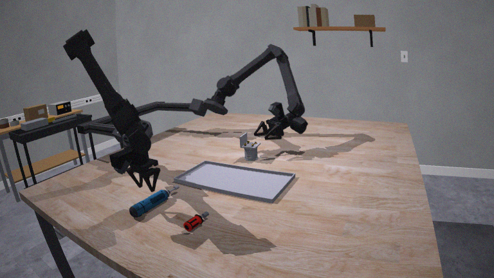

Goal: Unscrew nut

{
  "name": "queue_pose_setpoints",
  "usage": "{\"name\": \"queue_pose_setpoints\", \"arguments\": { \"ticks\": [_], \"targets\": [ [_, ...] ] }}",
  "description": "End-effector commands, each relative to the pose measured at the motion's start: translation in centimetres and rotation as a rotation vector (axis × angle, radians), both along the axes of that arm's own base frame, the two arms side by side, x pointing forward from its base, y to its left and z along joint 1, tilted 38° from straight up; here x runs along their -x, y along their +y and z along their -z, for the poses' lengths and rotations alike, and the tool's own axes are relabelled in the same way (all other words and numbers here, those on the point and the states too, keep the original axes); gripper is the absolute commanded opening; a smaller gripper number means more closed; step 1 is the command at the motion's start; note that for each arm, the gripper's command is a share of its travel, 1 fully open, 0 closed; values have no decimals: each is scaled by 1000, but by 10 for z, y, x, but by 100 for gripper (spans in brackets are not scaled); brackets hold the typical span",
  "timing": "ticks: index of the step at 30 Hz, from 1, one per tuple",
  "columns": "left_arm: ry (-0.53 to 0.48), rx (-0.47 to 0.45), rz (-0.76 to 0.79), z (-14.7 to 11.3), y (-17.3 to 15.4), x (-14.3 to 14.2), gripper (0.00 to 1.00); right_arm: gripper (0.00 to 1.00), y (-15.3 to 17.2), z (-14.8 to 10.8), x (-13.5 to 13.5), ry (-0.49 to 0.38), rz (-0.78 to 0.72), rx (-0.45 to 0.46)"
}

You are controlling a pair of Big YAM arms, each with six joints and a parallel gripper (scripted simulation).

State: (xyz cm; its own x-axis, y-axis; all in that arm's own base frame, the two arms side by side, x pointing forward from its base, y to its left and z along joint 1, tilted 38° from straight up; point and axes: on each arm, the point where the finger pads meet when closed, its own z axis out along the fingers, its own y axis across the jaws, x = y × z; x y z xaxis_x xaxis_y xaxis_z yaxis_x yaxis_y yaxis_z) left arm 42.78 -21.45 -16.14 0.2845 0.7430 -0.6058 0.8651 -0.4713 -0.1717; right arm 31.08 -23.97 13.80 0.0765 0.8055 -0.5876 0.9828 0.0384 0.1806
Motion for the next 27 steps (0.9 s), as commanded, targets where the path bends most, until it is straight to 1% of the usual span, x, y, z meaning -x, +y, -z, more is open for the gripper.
{"name": "queue_pose_setpoints", "arguments": {
  "ticks": [1, 5, 7, 9, 10, 11, 21, 22, 24, 26, 27],
  "targets": [
    [-23, 10, -7, 10, 11, -15, 86, 65, -1, -9, -7, -20, 2, 6],
    [-20, 11, -8, 16, 15, -16, 86, 65, -1, -9, -7, -20, 2, 6],
    [-59, 20, 5, -2, 6, -25, 86, 65, -1, -9, -7, -20, 2, 6],
    [-59, 20, 5, -2, 6, -25, 86, 65, -1, -9, -7, -20, 2, 6],
    [-32, 14, 3, 14, 11, -17, 86, 65, -1, -9, -7, -20, 2, 6],
    [-24, 11, -7, 21, 18, -17, 86, 65, -1, -9, -7, -20, 2, 6],
    [-19, 9, -7, 41, 34, -19, 86, 65, -1, -9, -7, -20, 2, 6],
    [-18, 10, -8, 41, 34, -19, 86, 65, -1, -9, -7, -20, 2, 6],
    [-57, 18, 5, 22, 25, -30, 86, 65, -1, -9, -7, -20, 2, 6],
    [-57, 18, 5, 22, 25, -30, 86, 65, -1, -9, -7, -20, 2, 6],
    [-49, 18, 16, 27, 21, -25, 86, 65, -1, -9, -7, -20, 2, 6]
  ]
}}
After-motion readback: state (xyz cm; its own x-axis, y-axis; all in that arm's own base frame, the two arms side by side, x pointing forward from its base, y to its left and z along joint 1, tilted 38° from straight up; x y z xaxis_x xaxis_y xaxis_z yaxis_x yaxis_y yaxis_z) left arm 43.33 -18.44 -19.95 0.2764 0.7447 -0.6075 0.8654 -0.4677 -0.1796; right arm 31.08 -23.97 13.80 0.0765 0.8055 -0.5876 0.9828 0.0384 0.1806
